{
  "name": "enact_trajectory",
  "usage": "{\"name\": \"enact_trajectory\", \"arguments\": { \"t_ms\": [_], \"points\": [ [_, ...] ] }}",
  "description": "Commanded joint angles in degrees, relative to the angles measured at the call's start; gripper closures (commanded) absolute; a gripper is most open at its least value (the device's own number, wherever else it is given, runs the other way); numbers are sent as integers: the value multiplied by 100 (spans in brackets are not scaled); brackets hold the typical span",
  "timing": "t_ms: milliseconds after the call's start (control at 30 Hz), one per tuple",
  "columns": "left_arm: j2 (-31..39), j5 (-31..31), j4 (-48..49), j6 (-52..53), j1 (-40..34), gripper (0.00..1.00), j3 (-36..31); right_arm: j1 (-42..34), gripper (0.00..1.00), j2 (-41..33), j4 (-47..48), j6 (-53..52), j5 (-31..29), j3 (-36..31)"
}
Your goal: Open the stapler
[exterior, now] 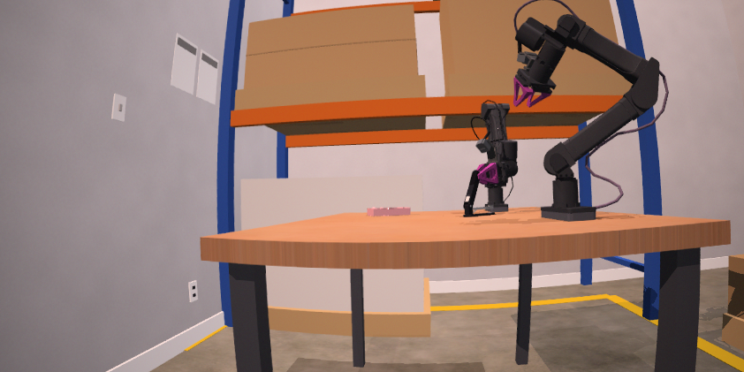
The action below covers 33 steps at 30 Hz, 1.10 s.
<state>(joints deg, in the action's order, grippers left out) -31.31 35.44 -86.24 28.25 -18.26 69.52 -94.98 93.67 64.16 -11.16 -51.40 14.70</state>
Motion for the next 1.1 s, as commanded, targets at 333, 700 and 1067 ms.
{"name": "enact_trajectory", "arguments": {
  "t_ms": [333, 700, 1067],
  "points": [
    [33, 98, -83, -30, -57, 45, 169, 3, 66, -101, 83, 7, -86, 68],
    [33, 98, -83, -30, -57, 45, 169, -528, 47, -500, -291, -194, -563, -254],
    [33, 98, -83, -30, -57, 45, 169, -977, 54, -932, -853, -568, -994, -317]
  ]
}}
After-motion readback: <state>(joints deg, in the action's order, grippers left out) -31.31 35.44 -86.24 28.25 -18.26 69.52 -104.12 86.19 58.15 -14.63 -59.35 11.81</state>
